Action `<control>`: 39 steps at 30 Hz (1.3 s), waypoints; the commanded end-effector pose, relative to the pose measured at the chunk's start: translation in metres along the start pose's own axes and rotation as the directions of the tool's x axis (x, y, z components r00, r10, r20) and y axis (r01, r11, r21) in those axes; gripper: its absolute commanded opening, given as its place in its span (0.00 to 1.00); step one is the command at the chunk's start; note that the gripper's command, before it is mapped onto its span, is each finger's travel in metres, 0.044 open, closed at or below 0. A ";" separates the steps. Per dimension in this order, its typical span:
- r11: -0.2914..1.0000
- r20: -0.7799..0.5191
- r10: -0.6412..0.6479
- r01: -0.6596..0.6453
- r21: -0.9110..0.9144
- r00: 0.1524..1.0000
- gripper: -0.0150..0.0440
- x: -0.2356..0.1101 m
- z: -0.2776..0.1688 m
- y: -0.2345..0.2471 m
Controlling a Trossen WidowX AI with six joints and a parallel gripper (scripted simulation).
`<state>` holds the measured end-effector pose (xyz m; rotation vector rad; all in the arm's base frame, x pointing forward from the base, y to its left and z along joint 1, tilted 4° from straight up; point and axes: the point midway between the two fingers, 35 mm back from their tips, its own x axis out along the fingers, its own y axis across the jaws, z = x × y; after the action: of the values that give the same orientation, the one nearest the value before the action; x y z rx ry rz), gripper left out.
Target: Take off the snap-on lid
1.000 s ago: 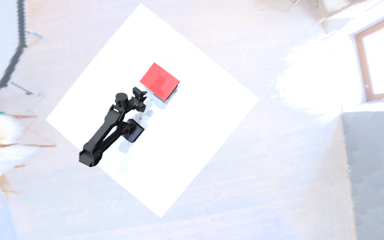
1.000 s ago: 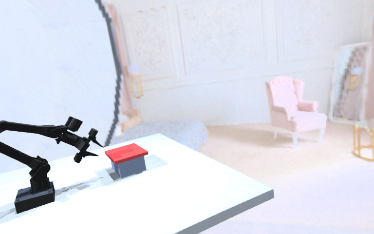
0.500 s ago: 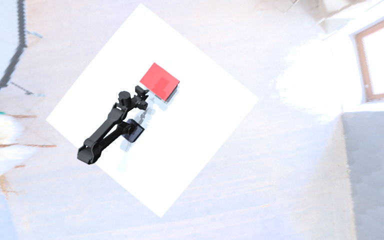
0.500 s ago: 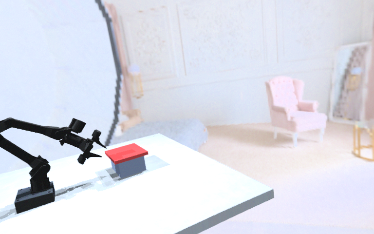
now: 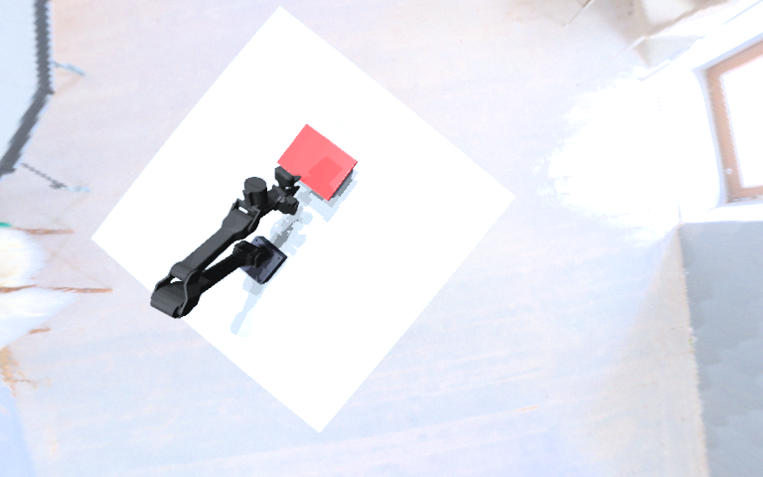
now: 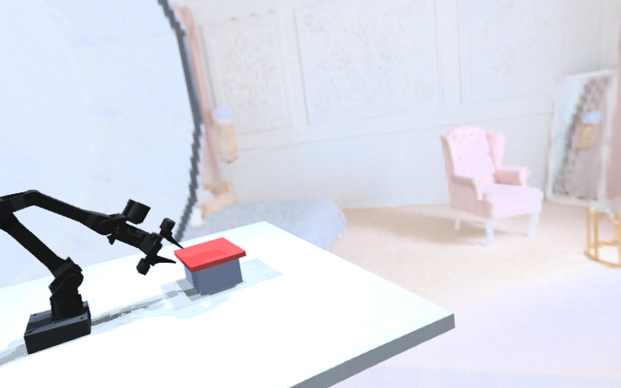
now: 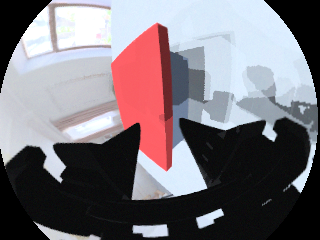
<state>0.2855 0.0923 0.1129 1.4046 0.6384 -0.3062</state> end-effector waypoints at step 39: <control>1.000 -0.004 -0.003 0.003 -0.003 1.000 0.25 0.029 0.000 -0.005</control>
<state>0.3059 0.0953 0.0922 1.4026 0.6409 -0.3103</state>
